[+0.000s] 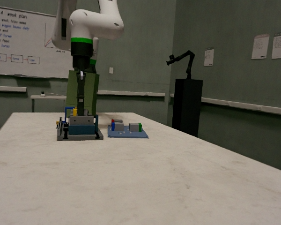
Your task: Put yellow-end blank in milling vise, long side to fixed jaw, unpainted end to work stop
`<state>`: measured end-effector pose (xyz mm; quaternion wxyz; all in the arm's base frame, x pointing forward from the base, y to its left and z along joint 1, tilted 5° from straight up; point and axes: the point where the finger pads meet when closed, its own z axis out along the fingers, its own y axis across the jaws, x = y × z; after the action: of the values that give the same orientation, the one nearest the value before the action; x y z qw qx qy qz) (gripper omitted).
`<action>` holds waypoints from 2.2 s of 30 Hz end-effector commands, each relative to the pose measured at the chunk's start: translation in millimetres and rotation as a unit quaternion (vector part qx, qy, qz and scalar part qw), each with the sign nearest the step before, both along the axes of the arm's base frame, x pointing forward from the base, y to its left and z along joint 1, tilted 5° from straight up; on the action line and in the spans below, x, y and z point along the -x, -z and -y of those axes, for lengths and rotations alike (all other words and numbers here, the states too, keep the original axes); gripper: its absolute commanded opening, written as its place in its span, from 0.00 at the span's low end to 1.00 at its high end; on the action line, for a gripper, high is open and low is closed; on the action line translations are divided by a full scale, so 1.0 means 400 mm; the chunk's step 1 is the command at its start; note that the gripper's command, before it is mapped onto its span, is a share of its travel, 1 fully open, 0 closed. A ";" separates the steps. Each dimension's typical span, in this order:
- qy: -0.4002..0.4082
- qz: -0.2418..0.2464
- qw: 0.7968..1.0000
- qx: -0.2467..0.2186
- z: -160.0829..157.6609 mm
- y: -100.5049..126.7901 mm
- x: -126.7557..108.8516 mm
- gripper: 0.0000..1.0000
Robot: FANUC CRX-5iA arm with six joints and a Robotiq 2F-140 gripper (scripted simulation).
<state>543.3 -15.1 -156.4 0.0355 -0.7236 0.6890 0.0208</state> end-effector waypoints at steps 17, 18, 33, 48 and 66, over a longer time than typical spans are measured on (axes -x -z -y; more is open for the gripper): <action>0.000 0.001 1.000 0.000 0.000 0.003 -0.002 0.10; 0.000 0.001 1.000 0.000 0.000 0.003 -0.002 0.10; 0.000 0.001 1.000 0.000 -0.004 0.005 -0.004 0.10; 0.000 0.001 1.000 0.000 -0.010 0.005 -0.006 0.10; 0.000 0.001 1.000 0.000 -0.014 0.005 -0.009 0.10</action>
<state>545.8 -9.3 -159.2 0.0355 -0.7236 0.6890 0.0208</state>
